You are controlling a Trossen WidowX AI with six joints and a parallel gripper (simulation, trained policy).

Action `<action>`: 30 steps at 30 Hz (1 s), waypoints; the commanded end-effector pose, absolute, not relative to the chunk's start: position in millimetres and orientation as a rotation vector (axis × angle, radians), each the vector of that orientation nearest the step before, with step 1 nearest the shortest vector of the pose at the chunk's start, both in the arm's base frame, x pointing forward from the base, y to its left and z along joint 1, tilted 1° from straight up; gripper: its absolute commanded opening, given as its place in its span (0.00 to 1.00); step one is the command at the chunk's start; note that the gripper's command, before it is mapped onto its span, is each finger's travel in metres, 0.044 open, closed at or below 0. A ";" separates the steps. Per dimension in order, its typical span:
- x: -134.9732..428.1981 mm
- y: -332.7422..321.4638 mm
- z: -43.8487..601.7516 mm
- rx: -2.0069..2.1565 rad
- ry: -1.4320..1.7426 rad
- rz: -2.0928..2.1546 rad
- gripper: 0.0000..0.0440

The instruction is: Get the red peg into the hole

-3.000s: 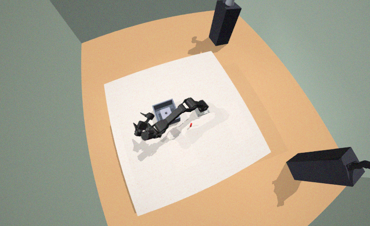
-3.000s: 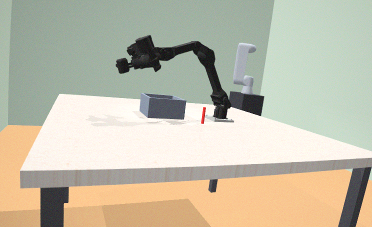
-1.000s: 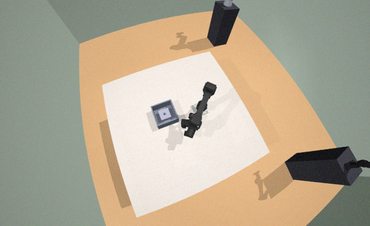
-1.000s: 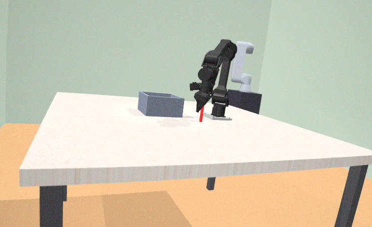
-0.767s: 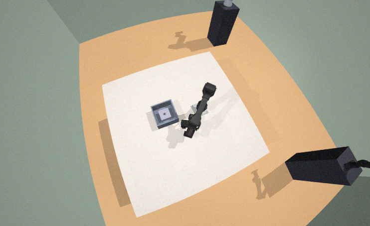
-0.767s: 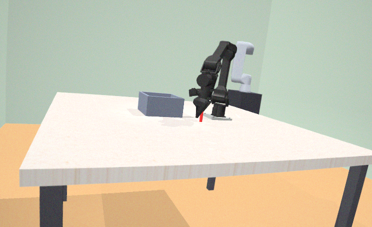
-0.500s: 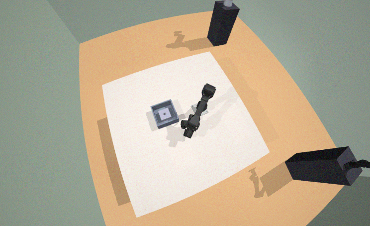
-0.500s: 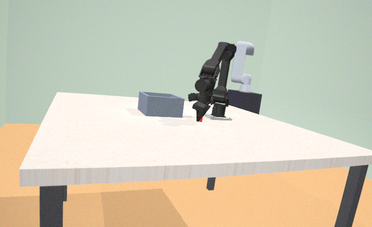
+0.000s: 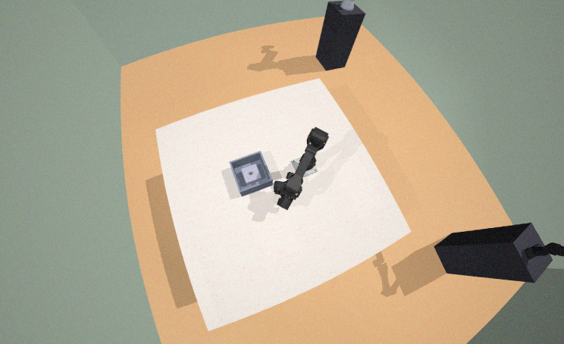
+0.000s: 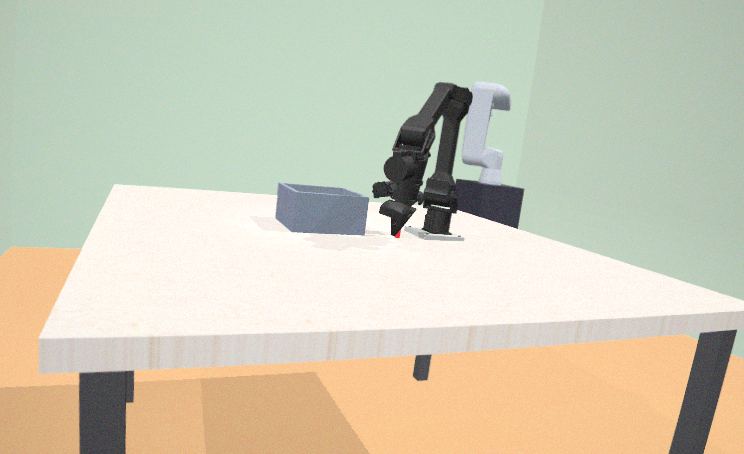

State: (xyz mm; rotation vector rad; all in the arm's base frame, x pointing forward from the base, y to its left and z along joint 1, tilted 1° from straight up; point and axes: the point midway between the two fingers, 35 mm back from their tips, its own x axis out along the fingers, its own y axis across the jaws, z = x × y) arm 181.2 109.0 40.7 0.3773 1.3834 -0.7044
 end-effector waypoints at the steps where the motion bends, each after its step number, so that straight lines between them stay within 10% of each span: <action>1: 191.7 104.9 62.4 0.375 1.334 -0.694 0.00; 30: 269.7 24.0 153.9 0.584 1.029 -0.871 0.00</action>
